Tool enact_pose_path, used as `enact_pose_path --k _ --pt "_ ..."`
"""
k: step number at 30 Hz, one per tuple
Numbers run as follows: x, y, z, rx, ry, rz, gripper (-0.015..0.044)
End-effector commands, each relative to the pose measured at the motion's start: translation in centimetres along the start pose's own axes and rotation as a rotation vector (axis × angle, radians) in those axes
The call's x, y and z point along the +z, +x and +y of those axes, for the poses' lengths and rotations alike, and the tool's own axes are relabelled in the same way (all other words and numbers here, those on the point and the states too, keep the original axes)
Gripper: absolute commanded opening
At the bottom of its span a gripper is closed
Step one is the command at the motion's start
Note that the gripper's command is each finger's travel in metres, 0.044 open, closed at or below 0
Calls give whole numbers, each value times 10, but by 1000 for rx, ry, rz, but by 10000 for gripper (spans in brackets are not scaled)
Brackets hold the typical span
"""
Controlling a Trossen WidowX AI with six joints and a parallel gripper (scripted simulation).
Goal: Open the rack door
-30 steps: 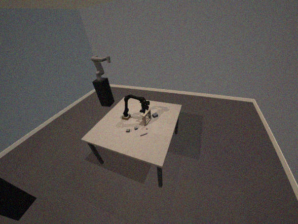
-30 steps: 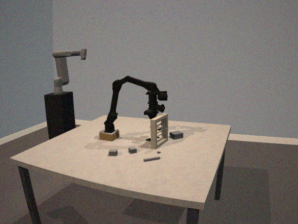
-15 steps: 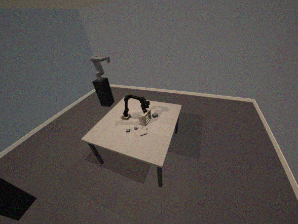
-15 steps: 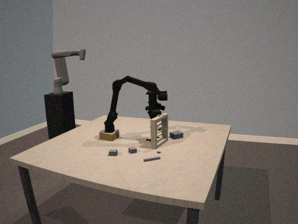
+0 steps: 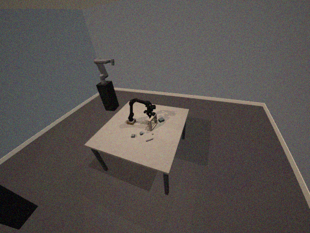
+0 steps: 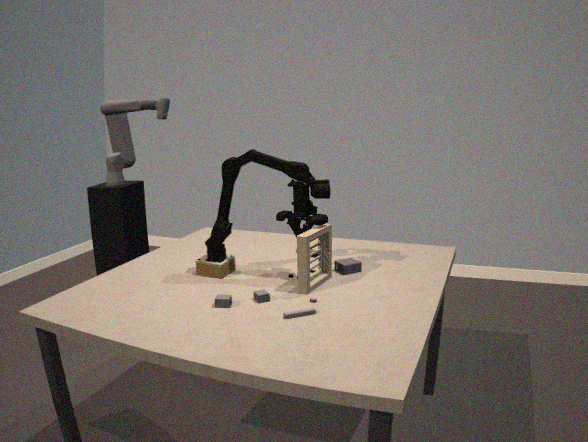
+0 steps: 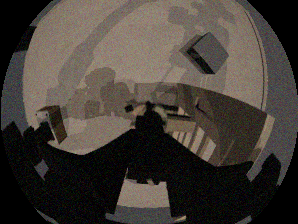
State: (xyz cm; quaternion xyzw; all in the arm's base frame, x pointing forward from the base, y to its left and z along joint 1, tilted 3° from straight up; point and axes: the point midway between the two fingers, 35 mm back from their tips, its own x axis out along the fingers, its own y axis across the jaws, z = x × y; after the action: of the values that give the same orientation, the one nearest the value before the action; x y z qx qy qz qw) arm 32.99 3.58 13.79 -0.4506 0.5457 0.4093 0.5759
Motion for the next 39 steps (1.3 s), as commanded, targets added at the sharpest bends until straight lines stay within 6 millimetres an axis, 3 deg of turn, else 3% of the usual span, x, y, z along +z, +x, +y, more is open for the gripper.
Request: enact_pose_path --k 1,6,13,23,25,39 --pt "-1 2 0 1 -162 8 27" --pt "-1 2 0 2 -374 8 27" --pt "-1 2 0 2 -382 8 27" --pt "-1 2 0 2 -382 8 290" --pt "-1 2 0 2 -374 8 299" --pt "-1 2 0 -1 286 8 299"
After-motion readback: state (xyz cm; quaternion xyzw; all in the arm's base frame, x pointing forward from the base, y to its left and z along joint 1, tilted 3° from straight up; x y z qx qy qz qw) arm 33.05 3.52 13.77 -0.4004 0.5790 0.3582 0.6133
